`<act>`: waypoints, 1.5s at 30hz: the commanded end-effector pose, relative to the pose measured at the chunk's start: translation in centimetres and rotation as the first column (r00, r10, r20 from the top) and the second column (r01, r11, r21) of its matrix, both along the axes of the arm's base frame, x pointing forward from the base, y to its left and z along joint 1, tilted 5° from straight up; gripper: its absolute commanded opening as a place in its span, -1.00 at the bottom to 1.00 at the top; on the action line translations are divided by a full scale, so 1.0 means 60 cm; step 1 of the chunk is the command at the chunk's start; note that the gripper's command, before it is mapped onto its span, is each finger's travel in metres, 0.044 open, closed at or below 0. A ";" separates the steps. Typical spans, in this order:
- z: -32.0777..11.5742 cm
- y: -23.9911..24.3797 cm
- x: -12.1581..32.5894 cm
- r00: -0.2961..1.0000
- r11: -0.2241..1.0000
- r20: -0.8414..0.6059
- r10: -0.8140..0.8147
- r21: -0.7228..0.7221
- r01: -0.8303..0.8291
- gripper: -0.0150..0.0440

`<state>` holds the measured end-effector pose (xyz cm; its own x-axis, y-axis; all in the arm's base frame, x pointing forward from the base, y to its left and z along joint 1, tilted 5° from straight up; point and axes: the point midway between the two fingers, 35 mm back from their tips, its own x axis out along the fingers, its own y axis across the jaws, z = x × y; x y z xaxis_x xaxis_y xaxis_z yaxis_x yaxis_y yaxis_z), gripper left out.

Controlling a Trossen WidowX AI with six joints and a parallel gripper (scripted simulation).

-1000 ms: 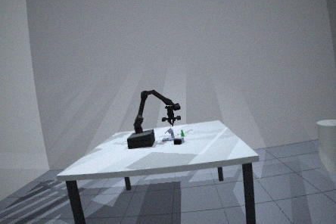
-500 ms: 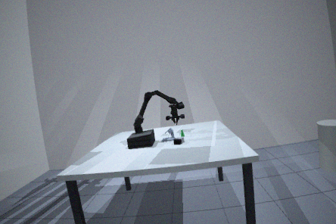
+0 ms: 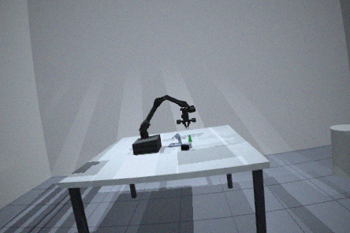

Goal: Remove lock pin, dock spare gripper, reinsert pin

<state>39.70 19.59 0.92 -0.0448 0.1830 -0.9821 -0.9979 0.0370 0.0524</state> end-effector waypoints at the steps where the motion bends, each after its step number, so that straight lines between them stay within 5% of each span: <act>1: 0.000 0.010 0.015 1.000 1.000 -0.001 0.015 0.004 -0.015 -0.49; 45: -0.095 0.015 0.016 1.000 1.000 0.007 0.019 0.003 -0.019 -0.49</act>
